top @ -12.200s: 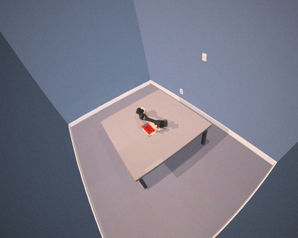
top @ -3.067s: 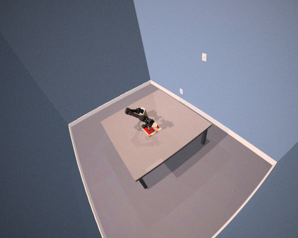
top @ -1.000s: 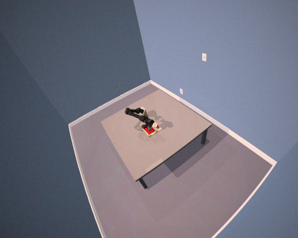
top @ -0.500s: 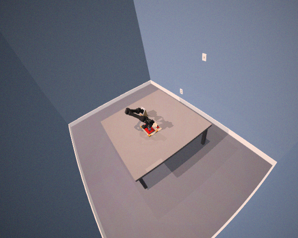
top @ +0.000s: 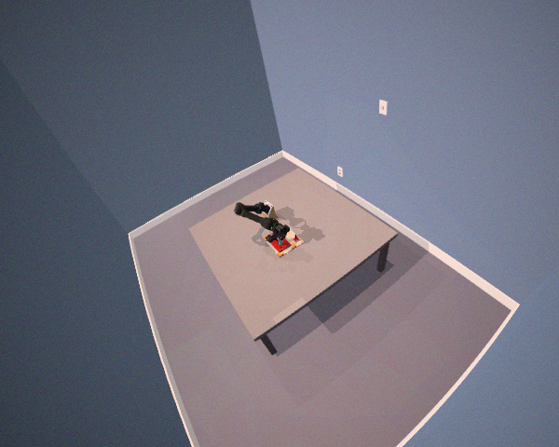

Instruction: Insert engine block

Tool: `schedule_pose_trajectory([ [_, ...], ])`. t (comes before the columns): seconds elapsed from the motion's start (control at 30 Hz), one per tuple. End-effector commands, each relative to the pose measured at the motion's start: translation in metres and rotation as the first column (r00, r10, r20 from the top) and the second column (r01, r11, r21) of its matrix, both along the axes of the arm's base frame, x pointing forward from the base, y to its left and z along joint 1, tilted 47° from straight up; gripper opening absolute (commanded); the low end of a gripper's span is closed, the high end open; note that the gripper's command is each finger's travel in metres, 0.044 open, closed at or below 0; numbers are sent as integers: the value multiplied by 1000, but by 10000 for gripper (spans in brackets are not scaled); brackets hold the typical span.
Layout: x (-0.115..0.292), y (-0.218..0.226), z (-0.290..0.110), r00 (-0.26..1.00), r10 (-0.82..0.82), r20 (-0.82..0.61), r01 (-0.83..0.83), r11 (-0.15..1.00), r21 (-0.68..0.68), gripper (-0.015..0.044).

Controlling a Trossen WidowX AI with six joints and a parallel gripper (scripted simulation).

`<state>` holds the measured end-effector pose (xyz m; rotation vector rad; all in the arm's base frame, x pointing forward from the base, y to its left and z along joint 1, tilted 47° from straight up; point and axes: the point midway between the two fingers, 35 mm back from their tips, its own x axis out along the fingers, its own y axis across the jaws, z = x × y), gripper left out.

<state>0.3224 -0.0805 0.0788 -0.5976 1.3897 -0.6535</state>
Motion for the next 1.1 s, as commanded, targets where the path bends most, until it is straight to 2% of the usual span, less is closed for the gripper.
schedule_pose_trajectory([
  [0.0, 0, -1, -1, 1000, 2, 0, -2, 1000, -5, 159],
  [1.07, 1, -7, -6, 1000, 2, 0, -2, 1000, -5, 159],
])
